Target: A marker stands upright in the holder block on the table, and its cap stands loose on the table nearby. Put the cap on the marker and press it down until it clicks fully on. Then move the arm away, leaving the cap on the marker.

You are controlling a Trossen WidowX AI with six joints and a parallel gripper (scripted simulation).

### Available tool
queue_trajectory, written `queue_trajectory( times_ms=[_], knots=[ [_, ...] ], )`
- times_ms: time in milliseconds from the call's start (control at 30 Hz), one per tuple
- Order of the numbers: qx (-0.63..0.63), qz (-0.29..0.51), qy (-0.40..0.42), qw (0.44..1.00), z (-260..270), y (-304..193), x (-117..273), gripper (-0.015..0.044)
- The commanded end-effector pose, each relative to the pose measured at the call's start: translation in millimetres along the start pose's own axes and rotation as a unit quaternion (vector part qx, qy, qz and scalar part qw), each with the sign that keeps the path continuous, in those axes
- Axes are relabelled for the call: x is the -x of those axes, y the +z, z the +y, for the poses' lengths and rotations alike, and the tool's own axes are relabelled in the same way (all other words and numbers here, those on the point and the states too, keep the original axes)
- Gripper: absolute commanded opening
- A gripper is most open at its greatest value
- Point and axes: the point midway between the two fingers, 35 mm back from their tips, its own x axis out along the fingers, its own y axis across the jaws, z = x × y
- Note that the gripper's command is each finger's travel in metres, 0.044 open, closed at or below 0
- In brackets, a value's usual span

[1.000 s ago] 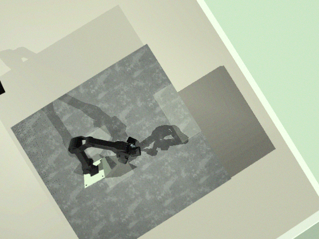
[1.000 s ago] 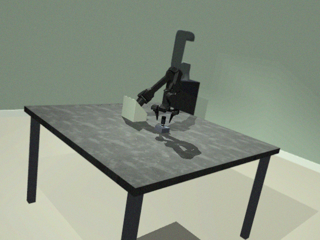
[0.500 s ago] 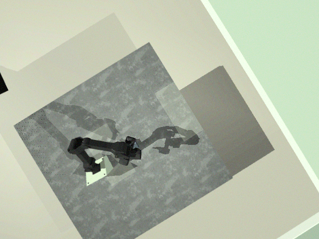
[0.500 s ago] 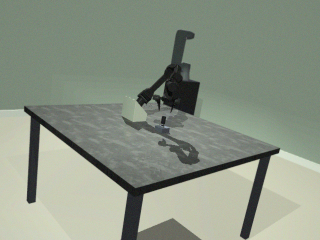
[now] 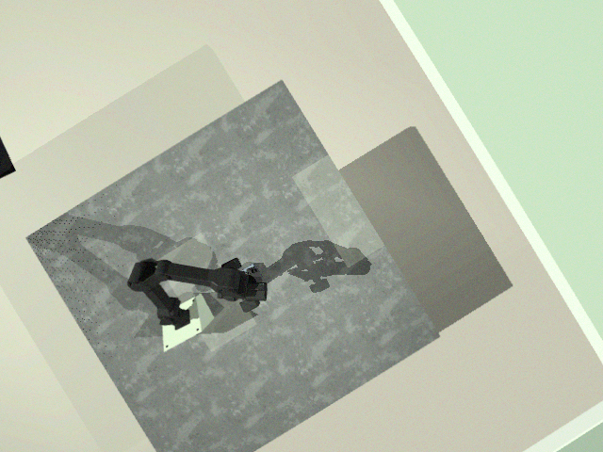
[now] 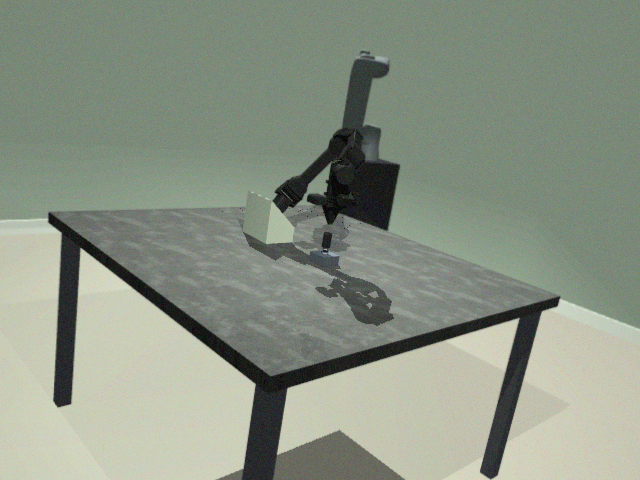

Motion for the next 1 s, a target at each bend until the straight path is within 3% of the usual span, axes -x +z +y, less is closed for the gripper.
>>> queue_trajectory(
  times_ms=[0, 967],
  knots=[
    [0.044, 0.001, 0.001, 0.999, 0.0, -1.0, -1.8, 0.0],
    [0.044, 0.001, 0.001, 0.999, 0.2, -1.1, -29.2, 0.0]
  ],
)
